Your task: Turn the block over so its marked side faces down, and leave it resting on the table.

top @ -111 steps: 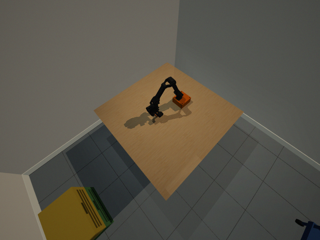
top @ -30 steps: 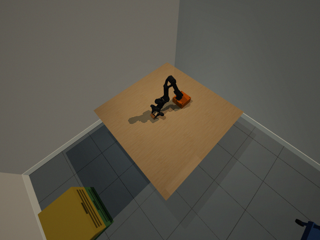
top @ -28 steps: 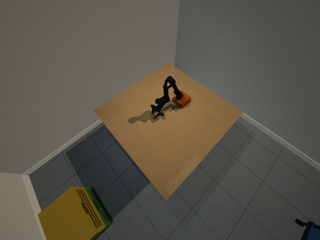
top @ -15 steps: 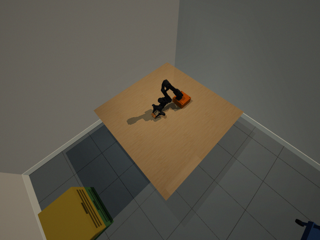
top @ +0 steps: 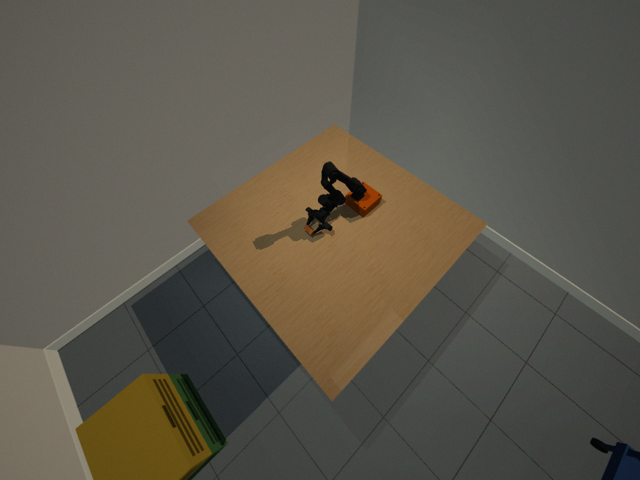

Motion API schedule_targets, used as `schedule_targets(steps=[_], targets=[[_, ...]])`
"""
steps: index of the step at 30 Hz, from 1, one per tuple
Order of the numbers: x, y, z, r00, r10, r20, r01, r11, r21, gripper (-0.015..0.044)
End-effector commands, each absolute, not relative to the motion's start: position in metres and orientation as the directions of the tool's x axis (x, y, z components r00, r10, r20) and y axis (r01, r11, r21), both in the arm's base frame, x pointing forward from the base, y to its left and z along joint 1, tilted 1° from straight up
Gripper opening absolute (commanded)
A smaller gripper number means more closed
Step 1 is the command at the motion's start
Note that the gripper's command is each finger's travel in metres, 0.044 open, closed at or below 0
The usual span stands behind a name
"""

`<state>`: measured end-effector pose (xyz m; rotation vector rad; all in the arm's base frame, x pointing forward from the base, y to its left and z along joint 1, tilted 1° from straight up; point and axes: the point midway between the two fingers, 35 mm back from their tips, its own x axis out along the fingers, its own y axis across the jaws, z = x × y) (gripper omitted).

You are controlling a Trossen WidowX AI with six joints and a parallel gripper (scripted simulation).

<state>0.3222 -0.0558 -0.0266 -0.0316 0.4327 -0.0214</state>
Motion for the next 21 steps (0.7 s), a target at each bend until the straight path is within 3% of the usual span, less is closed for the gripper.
schedule_targets(steps=[1,5,21], targets=[[0.3215,-0.0551,-0.0261,0.909,-0.024,-0.417,0.013,0.999,-0.03,0.0],[0.3215,-0.0551,-0.0261,0.909,-0.024,-0.417,0.013,0.999,-0.03,0.0],[0.3215,-0.0551,-0.0261,0.909,-0.024,-0.417,0.013,0.999,-0.03,0.042]])
